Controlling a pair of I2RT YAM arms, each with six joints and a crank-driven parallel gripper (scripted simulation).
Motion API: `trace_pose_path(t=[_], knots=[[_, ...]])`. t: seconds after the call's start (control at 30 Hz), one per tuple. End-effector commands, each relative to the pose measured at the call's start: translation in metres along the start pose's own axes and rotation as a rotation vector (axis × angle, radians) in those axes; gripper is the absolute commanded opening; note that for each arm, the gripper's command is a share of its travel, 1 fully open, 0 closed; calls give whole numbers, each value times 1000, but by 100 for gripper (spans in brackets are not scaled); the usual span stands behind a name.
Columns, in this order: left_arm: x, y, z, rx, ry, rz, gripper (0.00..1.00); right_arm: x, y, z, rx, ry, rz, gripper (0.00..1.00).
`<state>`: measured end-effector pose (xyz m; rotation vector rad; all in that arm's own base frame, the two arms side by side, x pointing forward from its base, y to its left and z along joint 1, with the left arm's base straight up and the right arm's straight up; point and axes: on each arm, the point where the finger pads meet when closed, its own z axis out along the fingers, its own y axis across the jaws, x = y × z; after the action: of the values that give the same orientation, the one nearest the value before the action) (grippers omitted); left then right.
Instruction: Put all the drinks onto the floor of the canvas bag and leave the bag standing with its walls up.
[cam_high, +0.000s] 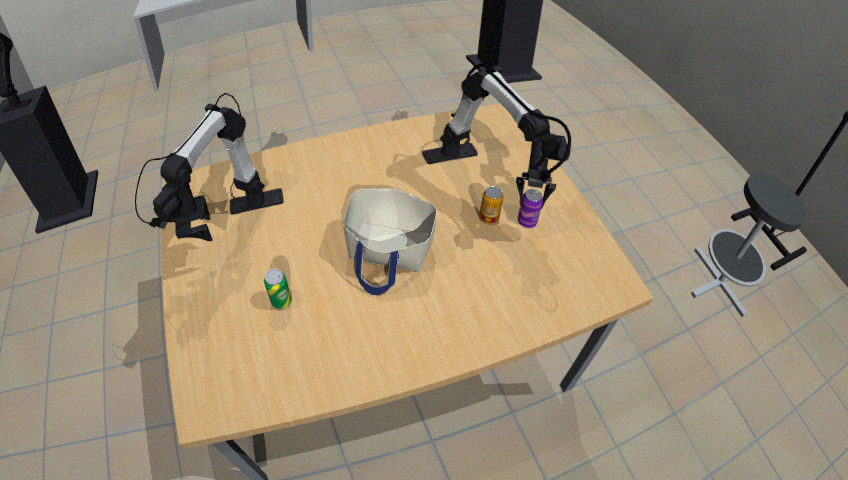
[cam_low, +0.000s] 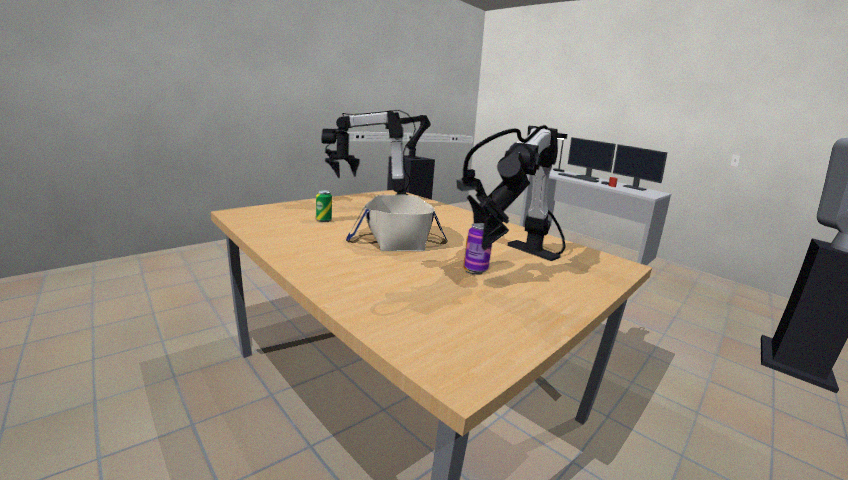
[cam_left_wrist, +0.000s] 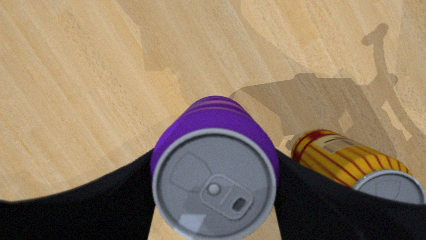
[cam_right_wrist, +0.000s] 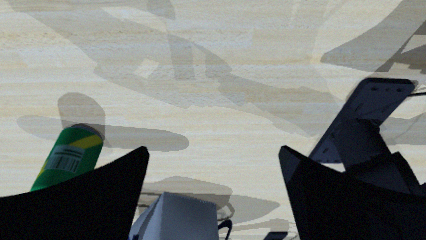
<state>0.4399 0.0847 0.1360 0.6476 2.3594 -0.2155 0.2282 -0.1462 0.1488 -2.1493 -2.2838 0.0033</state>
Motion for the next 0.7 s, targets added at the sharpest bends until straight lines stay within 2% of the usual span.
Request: trace_pose_path(t=[0.0,0.1,0.17,0.23,0.33,0.37,0.67], knots=[[-30,13,-20,-73,-111,59,74,-5,4,-14,-40,-64,0,100],[-36,15,-23,-82,-121,67,74,-5,4,-14,-40,-64,0,100],[-24,10,-16,-65,-103,52,74,-5,4,-14,-40,-64,0,100],[-44,18,-29,-94,-137,71,74,-5,4,-14,-40,-64,0,100],[-46,20,-29,-98,-141,80,74,-5,4,-14,-40,-64,0,100],[-30,3,-33,-37,-72,21,74,-5,4,-14,-40,-64,0,100],[-56,15,-45,-78,-119,62,74,-5,4,-14,-40,-64,0,100]])
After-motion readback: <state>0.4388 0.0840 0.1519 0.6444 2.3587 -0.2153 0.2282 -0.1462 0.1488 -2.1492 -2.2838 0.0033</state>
